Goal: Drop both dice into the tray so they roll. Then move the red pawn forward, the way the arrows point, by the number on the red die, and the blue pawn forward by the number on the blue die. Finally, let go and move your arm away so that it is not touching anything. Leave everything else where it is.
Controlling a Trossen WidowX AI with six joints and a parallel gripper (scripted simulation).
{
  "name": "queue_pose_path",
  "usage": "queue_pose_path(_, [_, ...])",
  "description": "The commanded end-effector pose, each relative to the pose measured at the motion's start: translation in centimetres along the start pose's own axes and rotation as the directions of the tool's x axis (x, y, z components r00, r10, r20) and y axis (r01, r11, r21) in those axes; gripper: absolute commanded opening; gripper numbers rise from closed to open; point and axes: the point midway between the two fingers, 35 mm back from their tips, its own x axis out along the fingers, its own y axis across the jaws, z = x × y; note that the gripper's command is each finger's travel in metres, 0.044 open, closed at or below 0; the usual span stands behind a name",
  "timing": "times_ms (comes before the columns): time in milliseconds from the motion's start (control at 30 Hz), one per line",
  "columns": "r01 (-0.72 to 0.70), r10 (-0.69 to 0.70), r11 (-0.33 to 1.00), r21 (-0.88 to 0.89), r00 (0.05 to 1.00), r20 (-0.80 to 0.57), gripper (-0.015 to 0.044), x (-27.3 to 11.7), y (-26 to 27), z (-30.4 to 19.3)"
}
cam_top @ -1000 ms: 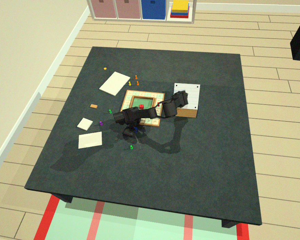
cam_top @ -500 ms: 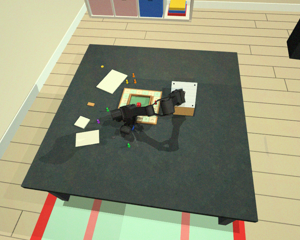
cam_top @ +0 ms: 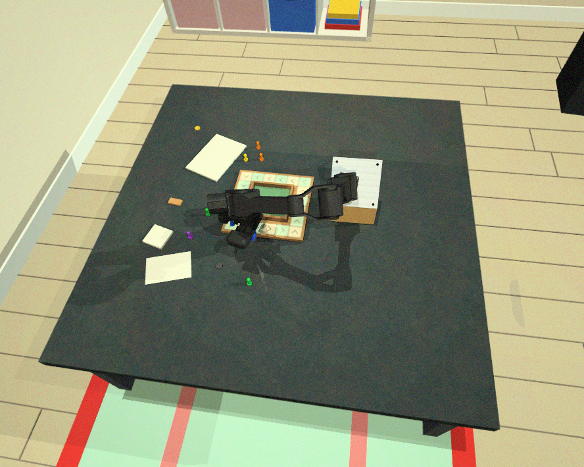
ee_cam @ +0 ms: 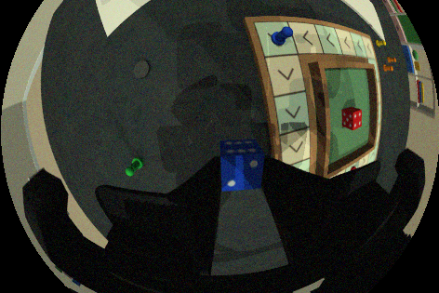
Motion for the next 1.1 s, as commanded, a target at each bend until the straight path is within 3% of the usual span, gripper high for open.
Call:
queue_pose_path(0, [-0.003,0.003,1.000,-0.018,1.000,-0.005,0.0000,-2.3,0.3,-0.2])
queue_pose_path(200, [-0.002,0.002,1.000,-0.022,1.000,-0.023,0.0000,-5.1,0.4,-0.9])
queue_pose_path(367, [-0.001,0.001,1.000,0.001,1.000,-0.023,0.0000,-5.1,0.1,-0.7])
queue_pose_path(733, [0.021,-0.016,0.935,0.354,1.000,-0.015,0.0000,-4.1,-5.3,3.0])
queue_pose_path(1067, [0.027,-0.023,0.778,0.628,1.000,-0.015,0.0000,-3.2,-10.6,5.1])
